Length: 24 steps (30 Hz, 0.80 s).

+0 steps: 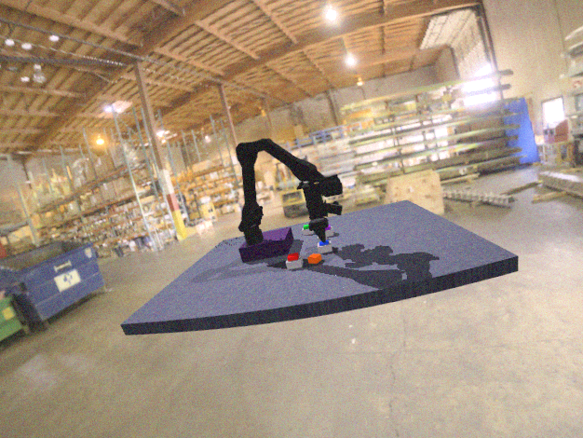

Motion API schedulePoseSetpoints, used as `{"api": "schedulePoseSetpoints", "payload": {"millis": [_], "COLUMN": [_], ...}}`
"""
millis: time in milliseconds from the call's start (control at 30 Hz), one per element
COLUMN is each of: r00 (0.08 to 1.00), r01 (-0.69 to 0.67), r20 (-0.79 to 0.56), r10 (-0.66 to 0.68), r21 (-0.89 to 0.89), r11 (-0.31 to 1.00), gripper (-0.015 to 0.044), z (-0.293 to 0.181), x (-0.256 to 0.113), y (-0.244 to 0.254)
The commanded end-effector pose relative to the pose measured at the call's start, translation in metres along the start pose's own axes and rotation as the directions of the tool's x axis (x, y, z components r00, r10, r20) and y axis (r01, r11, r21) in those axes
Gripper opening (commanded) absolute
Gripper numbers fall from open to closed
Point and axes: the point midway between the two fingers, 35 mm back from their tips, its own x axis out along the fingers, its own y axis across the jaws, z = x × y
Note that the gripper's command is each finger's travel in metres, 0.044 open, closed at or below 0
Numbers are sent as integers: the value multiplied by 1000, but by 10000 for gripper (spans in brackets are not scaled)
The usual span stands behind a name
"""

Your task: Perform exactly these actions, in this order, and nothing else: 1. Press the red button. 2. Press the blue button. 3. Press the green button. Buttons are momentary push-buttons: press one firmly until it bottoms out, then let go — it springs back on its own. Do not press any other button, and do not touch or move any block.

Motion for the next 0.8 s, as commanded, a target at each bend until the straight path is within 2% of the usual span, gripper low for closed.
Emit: {"api": "schedulePoseSetpoints", "payload": {"millis": [0,67,267,433,633,767], "r00": [1000,1000,1000,1000,1000,1000], "r01": [0,1,1,1,1,-5], "r20": [-2,-5,-6,-5,-5,-5], "r10": [0,-1,-1,-1,-1,5], "r21": [1,3,3,3,3,3], "r11": [1000,1000,1000,1000,1000,1000], "gripper": [20,20,20,20,20,20], "z": [0,0,0,0,1,10], "x": [-11,-31,-36,-93,-95,-95], "y": [0,0,0,0,2,48]}}
